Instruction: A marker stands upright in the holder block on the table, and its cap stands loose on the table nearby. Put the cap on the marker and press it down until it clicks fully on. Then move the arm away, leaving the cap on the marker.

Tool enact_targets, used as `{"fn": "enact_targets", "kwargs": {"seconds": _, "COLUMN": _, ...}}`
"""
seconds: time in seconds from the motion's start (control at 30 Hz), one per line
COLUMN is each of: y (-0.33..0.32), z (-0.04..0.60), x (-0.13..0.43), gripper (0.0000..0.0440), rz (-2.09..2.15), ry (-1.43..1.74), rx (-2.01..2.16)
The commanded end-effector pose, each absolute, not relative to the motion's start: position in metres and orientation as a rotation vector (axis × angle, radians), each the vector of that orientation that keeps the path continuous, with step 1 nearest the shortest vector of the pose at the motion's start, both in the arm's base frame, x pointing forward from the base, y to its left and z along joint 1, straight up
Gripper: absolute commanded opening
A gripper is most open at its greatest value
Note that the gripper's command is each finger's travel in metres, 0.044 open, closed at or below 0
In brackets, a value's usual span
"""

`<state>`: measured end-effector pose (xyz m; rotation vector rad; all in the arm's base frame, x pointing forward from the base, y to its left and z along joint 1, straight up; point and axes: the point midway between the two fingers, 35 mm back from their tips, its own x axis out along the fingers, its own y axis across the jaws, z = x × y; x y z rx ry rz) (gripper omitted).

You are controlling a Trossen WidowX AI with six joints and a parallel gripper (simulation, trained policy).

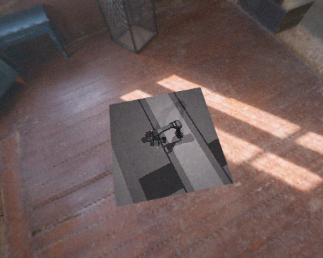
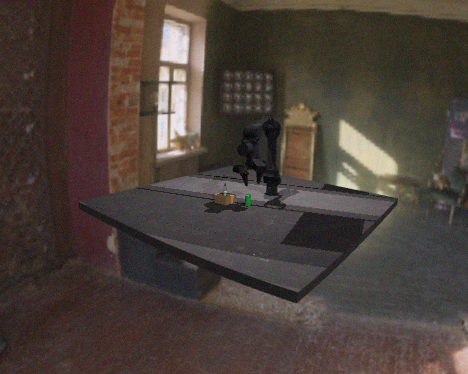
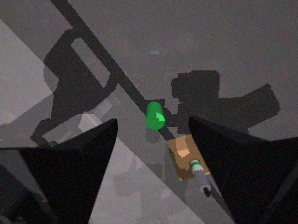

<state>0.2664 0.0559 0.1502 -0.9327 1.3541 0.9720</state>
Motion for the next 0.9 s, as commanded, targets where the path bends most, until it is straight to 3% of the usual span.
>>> {"fn": "enact_targets", "kwargs": {"seconds": 0.0, "y": 0.053, "z": 0.146, "x": 0.268, "gripper": 0.0319, "rz": 0.981, "ry": 1.364, "rx": -0.926}}
{"fn": "enact_targets", "kwargs": {"seconds": 0.87, "y": 0.034, "z": 0.096, "x": 0.265, "gripper": 0.029, "rz": 1.061, "ry": 1.479, "rx": -0.85}}
